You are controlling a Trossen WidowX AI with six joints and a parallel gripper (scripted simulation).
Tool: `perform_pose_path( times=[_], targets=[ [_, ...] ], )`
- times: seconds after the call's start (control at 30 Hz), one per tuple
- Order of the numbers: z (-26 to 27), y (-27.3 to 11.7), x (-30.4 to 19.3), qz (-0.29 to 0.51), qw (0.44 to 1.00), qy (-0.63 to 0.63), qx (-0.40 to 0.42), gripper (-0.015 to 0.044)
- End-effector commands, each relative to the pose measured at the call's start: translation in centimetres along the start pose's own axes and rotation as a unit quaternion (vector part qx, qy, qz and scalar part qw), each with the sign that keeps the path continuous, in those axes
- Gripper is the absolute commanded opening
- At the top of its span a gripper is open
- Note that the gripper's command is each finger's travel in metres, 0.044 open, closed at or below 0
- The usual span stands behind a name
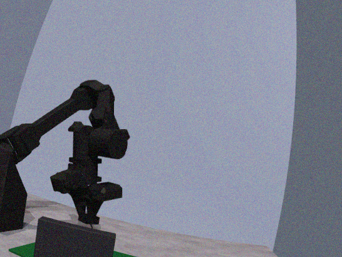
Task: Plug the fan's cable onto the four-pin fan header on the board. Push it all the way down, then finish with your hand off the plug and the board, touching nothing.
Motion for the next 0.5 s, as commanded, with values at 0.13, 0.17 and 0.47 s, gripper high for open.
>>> perform_pose_path(
  times=[0.13,0.17,0.47],
  targets=[
    [-0.1,-2.4,-0.8,0.002,1.000,-0.004,0.000,0.0000],
    [-0.2,-2.6,-0.8,0.002,1.000,-0.004,0.000,0.0000],
    [0.3,-2.6,-1.2,-0.009,0.997,-0.081,-0.004,0.0000]
  ],
)
Point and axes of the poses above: the point midway between the two fingers, 35 mm back from their tips, its own y axis out along the fingers, its own z axis across the jaws, x = y × z, the point moved 6 cm from there along -y, back along the fingers, and after that the axes turned 9 degrees about -y, right-handed, at the moved point
